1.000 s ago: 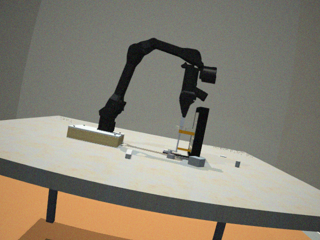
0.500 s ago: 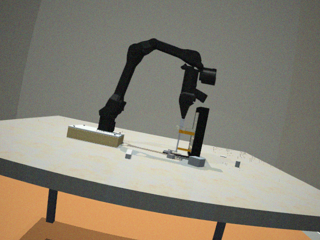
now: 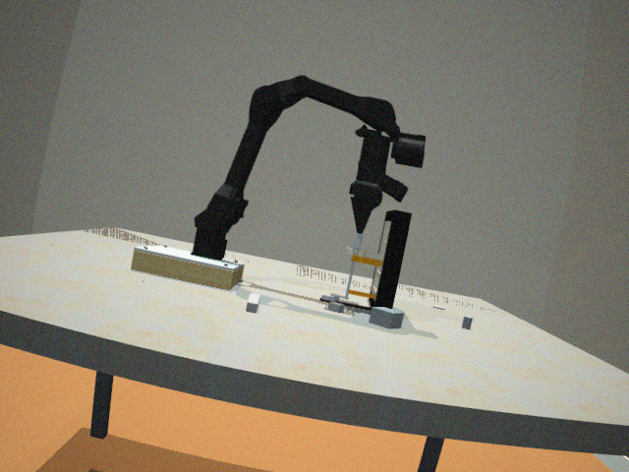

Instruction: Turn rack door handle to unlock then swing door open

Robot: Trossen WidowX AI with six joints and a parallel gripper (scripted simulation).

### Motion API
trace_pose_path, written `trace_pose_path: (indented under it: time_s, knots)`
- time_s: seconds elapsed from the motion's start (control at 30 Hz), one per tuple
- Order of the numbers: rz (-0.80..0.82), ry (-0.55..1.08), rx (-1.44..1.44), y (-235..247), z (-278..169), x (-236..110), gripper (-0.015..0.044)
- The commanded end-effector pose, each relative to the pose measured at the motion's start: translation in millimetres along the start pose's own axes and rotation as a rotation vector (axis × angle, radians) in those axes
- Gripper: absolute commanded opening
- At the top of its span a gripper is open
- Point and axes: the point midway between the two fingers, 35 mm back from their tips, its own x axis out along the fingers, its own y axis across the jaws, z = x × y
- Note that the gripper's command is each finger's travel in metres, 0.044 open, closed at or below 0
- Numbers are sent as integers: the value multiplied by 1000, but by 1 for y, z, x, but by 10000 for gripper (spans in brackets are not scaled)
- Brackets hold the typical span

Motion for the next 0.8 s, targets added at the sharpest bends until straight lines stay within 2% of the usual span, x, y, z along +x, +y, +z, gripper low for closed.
trace_pose_path:
  time_s: [0.0, 0.77]
  knots:
    - [-1, 5, 145, 0, -1, 2, 16]
    - [-4, 4, 1279, 0, -1, 2, 16]
